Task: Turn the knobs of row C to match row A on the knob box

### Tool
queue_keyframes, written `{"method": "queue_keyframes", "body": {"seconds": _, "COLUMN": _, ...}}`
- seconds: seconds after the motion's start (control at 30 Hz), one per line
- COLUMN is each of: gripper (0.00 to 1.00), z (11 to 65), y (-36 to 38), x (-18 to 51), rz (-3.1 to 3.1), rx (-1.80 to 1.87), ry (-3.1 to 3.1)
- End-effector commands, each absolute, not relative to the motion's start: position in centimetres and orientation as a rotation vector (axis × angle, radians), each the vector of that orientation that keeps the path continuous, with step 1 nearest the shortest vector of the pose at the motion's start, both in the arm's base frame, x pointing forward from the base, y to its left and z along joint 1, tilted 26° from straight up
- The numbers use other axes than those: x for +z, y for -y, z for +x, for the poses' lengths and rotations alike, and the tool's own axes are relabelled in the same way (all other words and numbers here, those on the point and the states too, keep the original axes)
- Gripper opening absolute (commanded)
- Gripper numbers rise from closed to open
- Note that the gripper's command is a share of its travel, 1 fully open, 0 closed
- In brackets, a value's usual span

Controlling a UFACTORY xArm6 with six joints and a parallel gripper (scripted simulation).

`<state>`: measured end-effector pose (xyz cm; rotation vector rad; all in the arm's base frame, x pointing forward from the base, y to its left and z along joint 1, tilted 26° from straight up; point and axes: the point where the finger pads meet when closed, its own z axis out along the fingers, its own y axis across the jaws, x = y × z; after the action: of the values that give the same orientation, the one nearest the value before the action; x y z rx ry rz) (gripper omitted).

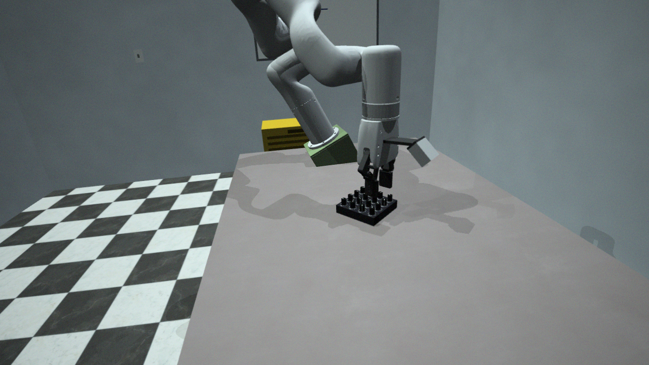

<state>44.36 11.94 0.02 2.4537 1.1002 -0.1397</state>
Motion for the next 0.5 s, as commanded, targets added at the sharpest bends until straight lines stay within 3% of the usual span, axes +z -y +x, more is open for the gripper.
{"method": "queue_keyframes", "body": {"seconds": 0.0, "gripper": 1.0, "z": 44.5, "y": -12.4, "x": 0.8, "rz": 2.454, "rx": -0.133, "ry": -1.101}}
{"method": "queue_keyframes", "body": {"seconds": 0.47, "gripper": 1.0, "z": 43.8, "y": -15.5, "x": 7.3, "rz": 2.455, "rx": -0.133, "ry": -1.101}}
